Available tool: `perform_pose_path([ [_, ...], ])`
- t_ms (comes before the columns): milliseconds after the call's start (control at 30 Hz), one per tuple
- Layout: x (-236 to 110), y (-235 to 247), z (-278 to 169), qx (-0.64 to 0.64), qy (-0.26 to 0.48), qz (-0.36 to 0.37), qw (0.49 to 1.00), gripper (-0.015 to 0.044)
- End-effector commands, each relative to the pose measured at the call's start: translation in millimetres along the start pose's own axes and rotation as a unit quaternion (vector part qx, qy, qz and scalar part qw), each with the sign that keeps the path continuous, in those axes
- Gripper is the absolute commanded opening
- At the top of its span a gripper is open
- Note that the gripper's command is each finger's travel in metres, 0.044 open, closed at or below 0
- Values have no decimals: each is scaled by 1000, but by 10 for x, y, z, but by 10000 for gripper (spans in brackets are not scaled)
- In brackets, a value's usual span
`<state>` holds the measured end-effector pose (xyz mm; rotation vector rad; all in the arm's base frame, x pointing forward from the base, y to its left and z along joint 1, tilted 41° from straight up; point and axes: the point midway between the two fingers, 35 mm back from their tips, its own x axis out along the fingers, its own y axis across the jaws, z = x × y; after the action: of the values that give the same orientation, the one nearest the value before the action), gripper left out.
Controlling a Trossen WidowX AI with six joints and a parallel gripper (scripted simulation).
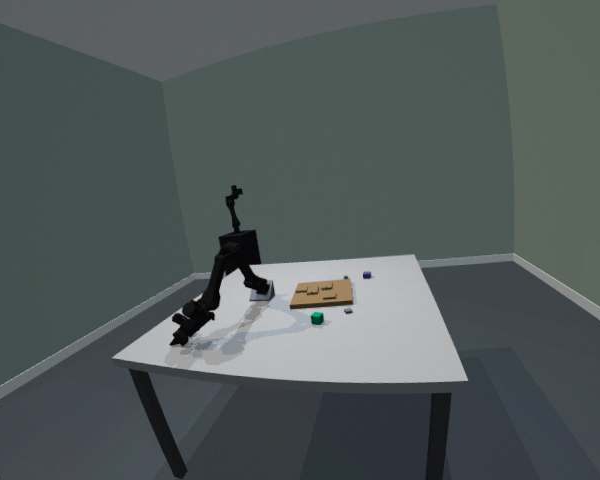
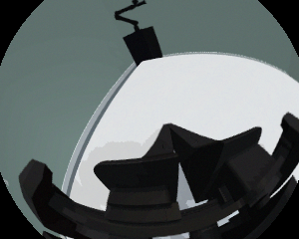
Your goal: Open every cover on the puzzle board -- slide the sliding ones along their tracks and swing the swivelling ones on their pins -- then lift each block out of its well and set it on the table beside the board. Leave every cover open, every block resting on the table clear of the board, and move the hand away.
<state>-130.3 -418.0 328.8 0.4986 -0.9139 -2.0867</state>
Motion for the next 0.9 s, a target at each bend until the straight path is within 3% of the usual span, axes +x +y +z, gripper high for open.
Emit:
perform_pose_path([
  [0, -88, 183, -70, -21, 17, 23, 999, 0],
  [867, -734, 989, -647, -132, 117, 143, 974, 0],
])
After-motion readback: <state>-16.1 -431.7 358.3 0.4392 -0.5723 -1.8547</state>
